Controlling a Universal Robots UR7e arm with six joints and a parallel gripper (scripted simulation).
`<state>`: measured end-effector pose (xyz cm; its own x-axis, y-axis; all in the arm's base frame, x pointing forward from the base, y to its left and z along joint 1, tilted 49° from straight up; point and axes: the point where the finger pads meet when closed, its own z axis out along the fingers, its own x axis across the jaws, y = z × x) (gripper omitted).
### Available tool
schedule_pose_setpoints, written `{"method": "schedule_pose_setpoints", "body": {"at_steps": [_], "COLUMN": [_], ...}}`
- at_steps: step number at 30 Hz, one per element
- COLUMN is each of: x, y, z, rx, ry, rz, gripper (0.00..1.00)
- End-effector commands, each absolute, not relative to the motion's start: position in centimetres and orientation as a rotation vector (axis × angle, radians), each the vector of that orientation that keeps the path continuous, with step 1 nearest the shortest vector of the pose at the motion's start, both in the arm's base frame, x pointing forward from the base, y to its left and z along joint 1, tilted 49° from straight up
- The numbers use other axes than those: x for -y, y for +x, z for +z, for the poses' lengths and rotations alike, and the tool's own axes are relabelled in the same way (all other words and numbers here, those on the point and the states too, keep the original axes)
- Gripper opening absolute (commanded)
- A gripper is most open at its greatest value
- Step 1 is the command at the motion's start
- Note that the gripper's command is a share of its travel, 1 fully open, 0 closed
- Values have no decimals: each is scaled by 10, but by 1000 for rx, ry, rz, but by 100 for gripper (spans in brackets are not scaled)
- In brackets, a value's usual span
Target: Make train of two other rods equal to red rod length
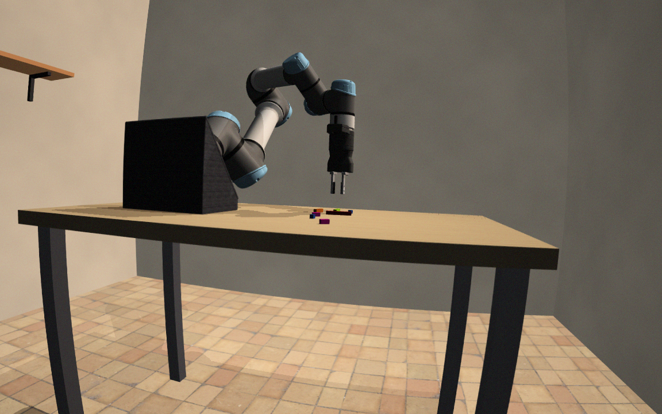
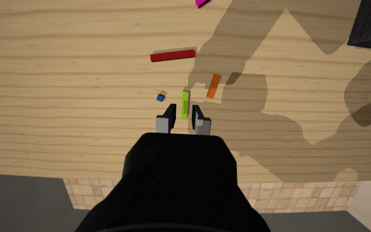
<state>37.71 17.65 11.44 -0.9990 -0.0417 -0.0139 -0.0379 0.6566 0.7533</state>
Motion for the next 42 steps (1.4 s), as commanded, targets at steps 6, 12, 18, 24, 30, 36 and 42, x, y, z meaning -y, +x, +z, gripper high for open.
{"method": "schedule_pose_setpoints", "body": {"at_steps": [6, 12, 18, 24, 30, 36, 42], "x": [-186, -191, -197, -201, -203, -204, -205], "y": [377, 377, 376, 376, 376, 376, 376], "z": [106, 102, 96, 92, 91, 90, 90], "rx": [2856, 2856, 2856, 2856, 2856, 2856, 2856], "ry": [68, 68, 68, 68, 68, 68, 68], "rz": [-1298, -1298, -1298, -1298, -1298, -1298, -1298], "gripper": [54, 54, 54, 54, 54, 54, 54]}}
